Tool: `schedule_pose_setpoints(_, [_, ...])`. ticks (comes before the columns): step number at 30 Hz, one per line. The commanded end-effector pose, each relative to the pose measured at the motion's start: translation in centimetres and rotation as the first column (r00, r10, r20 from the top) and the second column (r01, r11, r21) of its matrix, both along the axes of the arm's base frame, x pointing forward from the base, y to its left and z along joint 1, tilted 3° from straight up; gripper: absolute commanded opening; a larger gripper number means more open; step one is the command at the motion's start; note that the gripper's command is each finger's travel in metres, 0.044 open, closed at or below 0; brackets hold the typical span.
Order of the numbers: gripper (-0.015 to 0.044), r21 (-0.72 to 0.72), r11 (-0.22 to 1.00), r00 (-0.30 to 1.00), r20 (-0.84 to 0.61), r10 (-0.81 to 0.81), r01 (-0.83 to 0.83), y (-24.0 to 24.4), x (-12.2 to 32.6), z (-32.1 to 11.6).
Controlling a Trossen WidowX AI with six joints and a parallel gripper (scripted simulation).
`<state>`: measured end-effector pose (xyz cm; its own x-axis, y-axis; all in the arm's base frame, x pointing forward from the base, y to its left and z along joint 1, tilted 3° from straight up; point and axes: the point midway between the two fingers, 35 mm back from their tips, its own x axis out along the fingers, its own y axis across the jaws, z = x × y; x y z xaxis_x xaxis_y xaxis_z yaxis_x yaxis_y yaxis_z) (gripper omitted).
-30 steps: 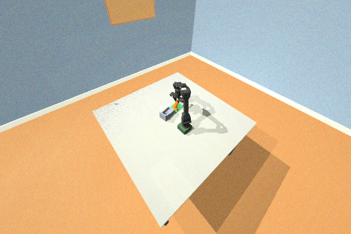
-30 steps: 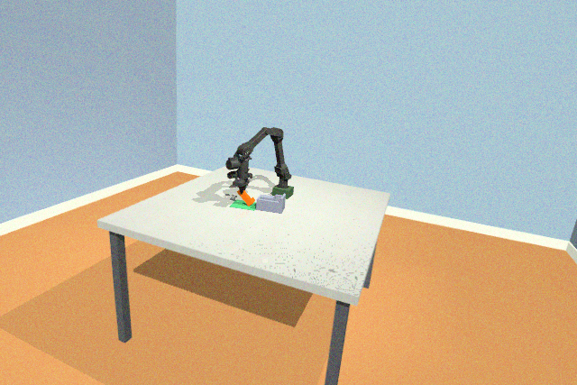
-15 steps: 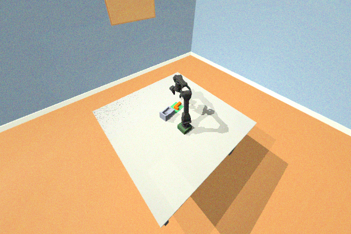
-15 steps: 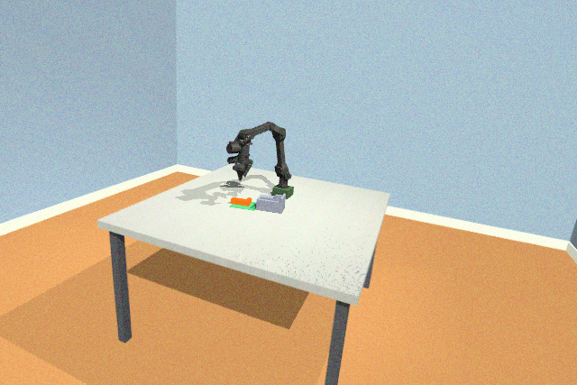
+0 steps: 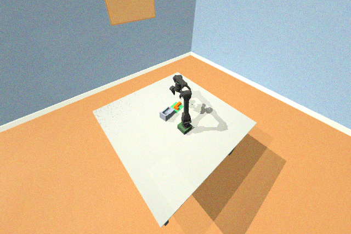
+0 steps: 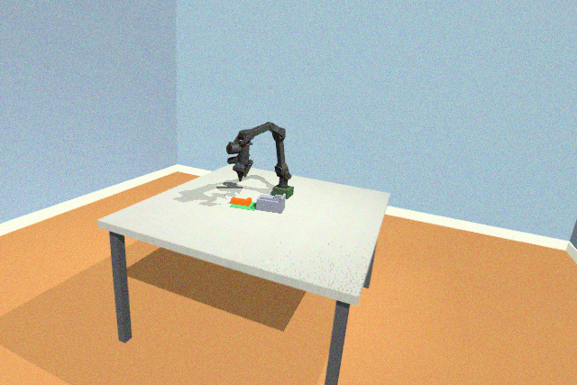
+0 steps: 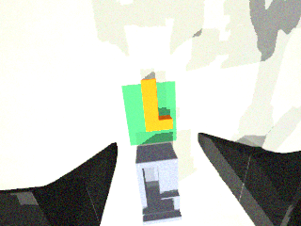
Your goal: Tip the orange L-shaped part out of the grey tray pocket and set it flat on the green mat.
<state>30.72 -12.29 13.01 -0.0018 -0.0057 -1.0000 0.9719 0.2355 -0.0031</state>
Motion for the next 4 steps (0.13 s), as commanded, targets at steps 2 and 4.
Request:
schedule_pose_setpoints(2, [0.04, -0.001, 1.0, 1.0, 0.002, 0.0, 0.0, -0.02, 0.04, 0.01])
schedule_pose_setpoints(4, [0.04, -0.001, 1.0, 1.0, 0.002, 0.0, 0.0, -0.02, 0.04, 0.01])
